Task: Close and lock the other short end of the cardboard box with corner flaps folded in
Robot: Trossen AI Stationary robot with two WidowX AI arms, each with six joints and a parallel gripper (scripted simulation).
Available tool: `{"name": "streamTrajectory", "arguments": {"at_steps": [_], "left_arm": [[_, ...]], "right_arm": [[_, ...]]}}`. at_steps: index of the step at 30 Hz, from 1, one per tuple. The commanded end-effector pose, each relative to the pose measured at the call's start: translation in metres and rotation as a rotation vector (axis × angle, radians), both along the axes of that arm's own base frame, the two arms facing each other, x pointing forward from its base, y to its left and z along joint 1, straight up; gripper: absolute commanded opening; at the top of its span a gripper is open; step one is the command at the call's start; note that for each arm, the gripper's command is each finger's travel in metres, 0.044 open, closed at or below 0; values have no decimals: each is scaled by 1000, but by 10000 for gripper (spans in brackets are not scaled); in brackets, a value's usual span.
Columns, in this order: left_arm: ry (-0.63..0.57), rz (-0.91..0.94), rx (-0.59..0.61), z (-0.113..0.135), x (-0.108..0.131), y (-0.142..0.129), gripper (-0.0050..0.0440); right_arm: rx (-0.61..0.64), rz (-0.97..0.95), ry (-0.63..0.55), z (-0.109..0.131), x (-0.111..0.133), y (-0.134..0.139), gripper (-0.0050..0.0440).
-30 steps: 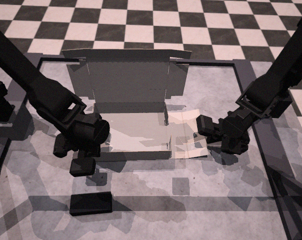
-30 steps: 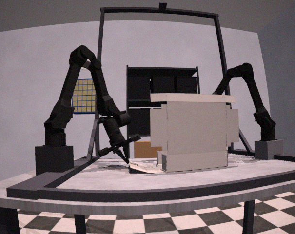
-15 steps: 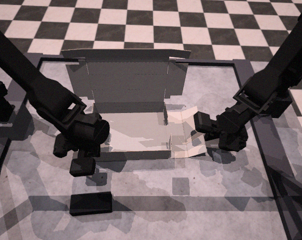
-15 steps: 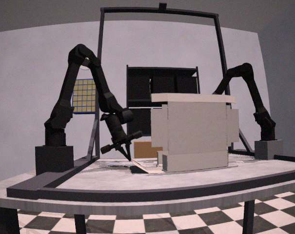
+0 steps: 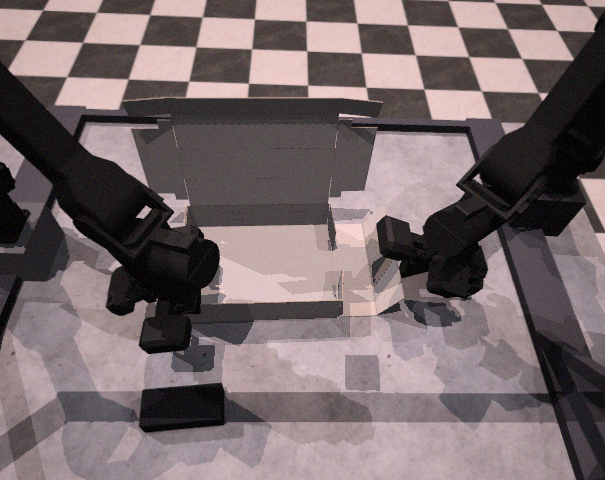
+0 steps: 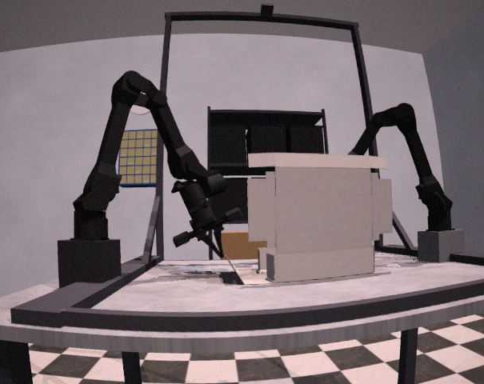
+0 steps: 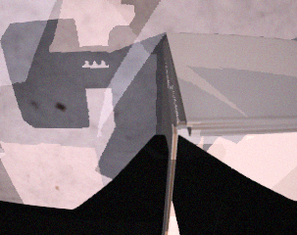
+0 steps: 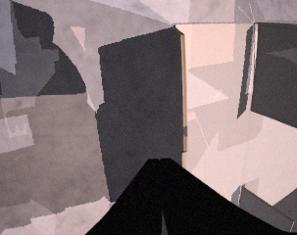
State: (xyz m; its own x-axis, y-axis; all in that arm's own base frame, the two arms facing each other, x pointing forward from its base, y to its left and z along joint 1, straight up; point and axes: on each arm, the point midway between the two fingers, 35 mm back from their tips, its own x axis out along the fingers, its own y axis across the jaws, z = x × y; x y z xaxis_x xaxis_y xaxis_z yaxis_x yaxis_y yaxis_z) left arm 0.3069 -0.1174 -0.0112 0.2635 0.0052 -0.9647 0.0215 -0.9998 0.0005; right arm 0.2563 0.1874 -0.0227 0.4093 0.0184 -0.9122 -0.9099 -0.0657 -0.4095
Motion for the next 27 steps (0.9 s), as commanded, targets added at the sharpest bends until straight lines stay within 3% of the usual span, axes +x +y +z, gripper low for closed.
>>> {"name": "streamTrajectory", "arguments": {"at_steps": [1, 21, 27], "left_arm": [[-19, -7, -10, 6, 4, -2, 4], [-19, -7, -10, 6, 4, -2, 4], [-19, -7, -10, 6, 4, -2, 4]], "right_arm": [[22, -4, -23, 10, 14, 6, 0], [22, -4, -26, 13, 44, 10, 0], [22, -4, -23, -21, 12, 10, 0]]}}
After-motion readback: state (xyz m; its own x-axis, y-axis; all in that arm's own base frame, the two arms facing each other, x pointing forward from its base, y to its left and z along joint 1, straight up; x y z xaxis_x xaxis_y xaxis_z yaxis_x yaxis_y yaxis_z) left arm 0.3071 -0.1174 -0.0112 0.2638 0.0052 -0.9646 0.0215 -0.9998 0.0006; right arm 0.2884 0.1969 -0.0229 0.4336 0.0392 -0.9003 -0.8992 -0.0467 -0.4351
